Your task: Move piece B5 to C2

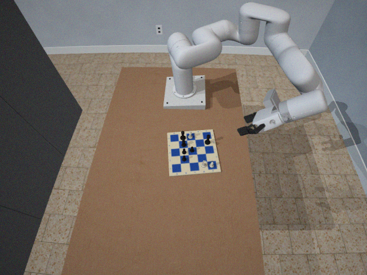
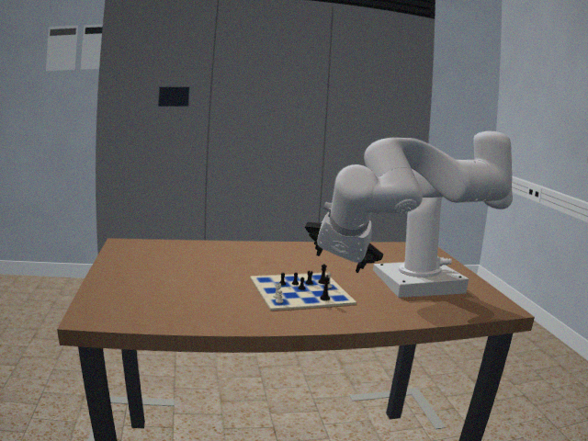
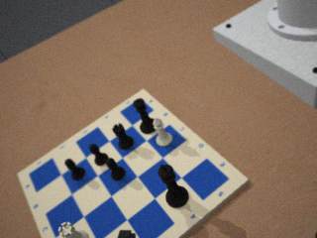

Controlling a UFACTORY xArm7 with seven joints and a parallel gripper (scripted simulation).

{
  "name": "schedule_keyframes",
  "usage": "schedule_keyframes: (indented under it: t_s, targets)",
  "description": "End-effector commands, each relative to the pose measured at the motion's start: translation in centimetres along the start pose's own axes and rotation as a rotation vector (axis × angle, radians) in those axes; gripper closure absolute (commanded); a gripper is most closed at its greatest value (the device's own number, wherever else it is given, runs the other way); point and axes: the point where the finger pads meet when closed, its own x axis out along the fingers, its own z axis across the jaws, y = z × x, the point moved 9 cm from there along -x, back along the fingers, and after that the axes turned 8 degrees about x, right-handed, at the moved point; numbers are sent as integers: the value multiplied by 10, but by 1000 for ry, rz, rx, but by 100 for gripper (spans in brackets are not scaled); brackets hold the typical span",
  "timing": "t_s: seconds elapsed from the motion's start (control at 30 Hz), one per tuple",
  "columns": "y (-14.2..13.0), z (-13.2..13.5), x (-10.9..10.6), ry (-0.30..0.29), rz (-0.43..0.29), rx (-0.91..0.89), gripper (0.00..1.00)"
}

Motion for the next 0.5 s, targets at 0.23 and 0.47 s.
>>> schedule_keyframes:
  t_s: [0.23,0.47]
  targets:
    - [36,-56,40,-166,-32,407,0]
    - [71,-90,73,-307,-43,733,0]
